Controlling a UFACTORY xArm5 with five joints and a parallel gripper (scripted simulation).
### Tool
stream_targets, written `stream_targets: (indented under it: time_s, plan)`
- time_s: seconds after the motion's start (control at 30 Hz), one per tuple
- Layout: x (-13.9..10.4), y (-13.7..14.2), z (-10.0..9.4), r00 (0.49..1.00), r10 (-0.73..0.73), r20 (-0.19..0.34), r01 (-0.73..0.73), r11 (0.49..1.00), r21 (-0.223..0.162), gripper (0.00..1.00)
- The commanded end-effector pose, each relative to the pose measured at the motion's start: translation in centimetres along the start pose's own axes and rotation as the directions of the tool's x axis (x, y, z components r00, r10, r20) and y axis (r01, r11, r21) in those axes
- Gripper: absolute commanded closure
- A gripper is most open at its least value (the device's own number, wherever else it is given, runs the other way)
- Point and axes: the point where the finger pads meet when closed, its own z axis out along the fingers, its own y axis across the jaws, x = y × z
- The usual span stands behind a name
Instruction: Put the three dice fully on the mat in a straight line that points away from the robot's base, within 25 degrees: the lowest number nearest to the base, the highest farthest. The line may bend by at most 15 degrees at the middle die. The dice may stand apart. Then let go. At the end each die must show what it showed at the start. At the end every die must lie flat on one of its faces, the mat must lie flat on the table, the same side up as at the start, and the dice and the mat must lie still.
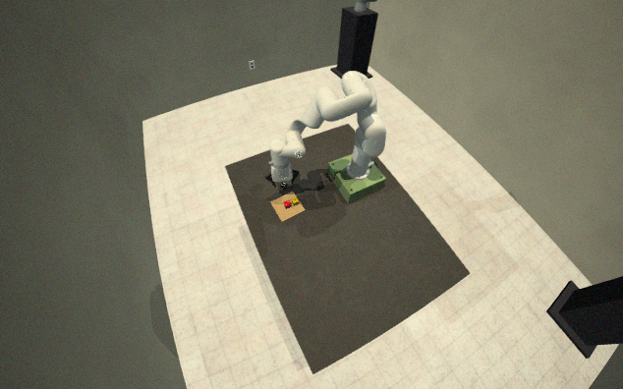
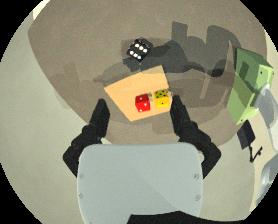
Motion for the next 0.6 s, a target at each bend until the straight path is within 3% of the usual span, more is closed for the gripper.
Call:
stream_targets:
  time_s: [0.0,0.3,0.4,0.57]
  plan:
    - [1.0,-0.1,0.0,0.985,-0.173,-0.001,0.173,0.985,0.004,0.0]
    - [2.5,0.0,0.1,0.902,-0.432,-0.002,0.432,0.902,0.003,0.0]
    - [2.6,0.0,0.1,0.895,-0.447,-0.002,0.447,0.895,0.003,0.0]
    - [3.7,0.1,0.1,0.792,-0.611,-0.002,0.611,0.792,0.003,0.0]
